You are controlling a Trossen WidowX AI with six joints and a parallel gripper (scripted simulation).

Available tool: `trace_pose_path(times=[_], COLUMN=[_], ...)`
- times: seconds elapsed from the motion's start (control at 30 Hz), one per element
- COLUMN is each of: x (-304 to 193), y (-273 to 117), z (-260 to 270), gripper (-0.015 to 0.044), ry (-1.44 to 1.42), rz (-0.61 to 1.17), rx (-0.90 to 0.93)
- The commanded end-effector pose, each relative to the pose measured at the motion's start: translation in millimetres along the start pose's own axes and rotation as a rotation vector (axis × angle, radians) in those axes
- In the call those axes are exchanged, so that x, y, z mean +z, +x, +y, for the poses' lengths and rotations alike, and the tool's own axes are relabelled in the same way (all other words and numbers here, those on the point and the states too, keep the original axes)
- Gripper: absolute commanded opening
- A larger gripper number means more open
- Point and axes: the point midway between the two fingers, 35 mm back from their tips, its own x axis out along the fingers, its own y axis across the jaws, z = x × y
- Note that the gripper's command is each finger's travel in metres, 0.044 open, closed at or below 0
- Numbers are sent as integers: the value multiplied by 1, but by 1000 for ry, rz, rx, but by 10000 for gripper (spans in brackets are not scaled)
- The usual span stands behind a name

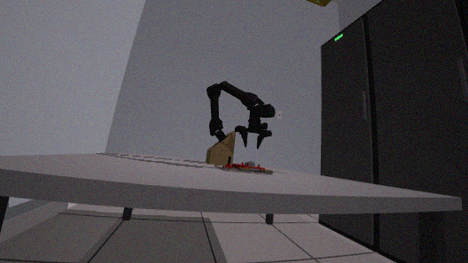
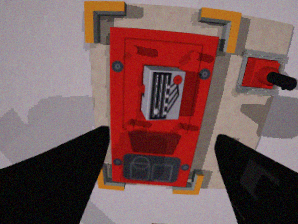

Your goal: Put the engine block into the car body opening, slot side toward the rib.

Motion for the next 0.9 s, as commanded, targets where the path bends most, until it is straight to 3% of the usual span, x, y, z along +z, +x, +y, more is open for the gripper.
trace_pose_path(times=[0.0,0.17,0.33,0.5,0.6,0.87], x=[1,4,4,2,2,2], y=[-28,-28,-9,4,37,54], z=[-2,1,-2,-3,1,-1], gripper=[310,310,440,440,440,440], ry=[13,13,14,14,14,14], rz=[-11,-11,-12,-12,-12,-12], rx=[7,8,7,6,5,4])
